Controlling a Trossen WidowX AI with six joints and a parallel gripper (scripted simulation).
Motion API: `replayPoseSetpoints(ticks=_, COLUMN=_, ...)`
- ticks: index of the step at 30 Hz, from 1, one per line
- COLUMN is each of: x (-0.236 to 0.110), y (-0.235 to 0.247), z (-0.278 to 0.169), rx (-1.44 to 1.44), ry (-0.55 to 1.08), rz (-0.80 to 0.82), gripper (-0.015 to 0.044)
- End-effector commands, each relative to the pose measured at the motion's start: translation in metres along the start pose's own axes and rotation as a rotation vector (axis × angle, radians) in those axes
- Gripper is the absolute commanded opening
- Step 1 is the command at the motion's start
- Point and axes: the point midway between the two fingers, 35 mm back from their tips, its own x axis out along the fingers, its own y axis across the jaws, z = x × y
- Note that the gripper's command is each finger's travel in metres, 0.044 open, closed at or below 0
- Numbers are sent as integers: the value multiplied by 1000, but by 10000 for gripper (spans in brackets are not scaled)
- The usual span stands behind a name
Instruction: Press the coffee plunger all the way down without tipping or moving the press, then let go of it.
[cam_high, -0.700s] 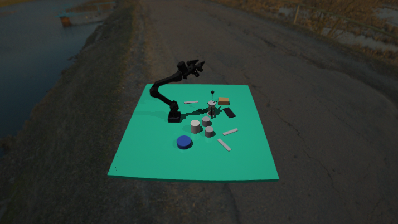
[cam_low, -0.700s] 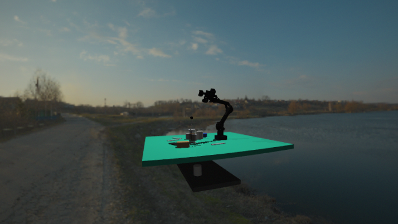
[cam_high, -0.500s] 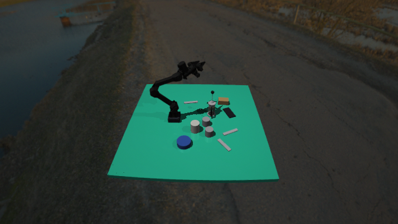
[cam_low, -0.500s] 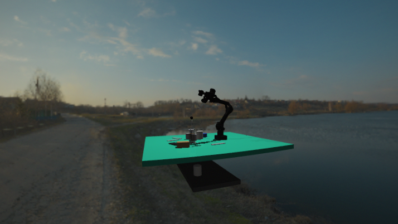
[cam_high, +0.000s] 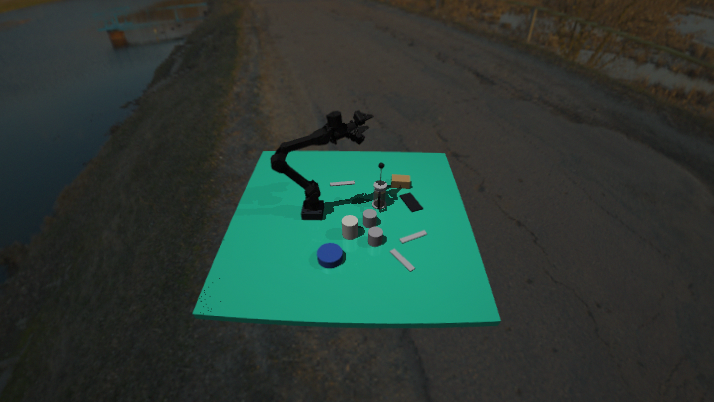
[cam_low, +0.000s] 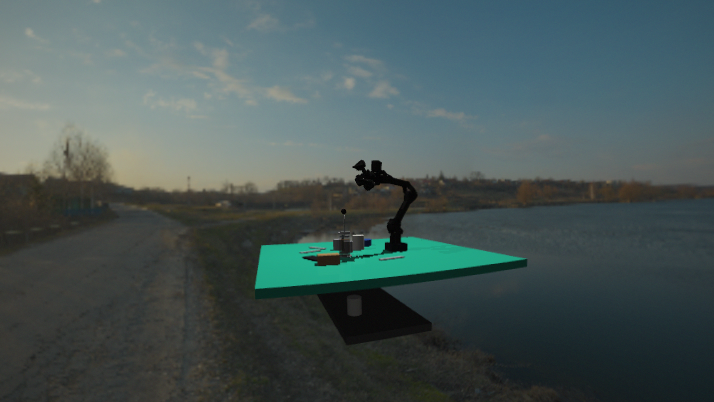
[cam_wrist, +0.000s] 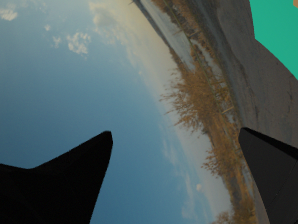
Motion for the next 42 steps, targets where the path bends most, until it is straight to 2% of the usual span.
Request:
replayPoseSetpoints(ticks=1, x=4, y=-26, z=55, rx=-781, ry=-193, rz=-235, gripper=440)
replayPoseSetpoints(ticks=11, x=-5, y=-51, z=96, rx=-1285, ry=-214, rz=-546, gripper=440)
replayPoseSetpoints(ticks=23, x=-15, y=-65, z=115, rx=-1890, ry=-14, rz=-806, gripper=440)
replayPoseSetpoints(ticks=28, x=-15, y=-74, z=120, rx=-1926, ry=2, rz=-814, gripper=440)
replayPoseSetpoints(ticks=35, x=-19, y=-118, z=146, rx=-1927, ry=4, rz=-813, gripper=440)
replayPoseSetpoints(ticks=42, x=-18, y=-117, z=143, rx=-1929, ry=10, rz=-810, gripper=440)
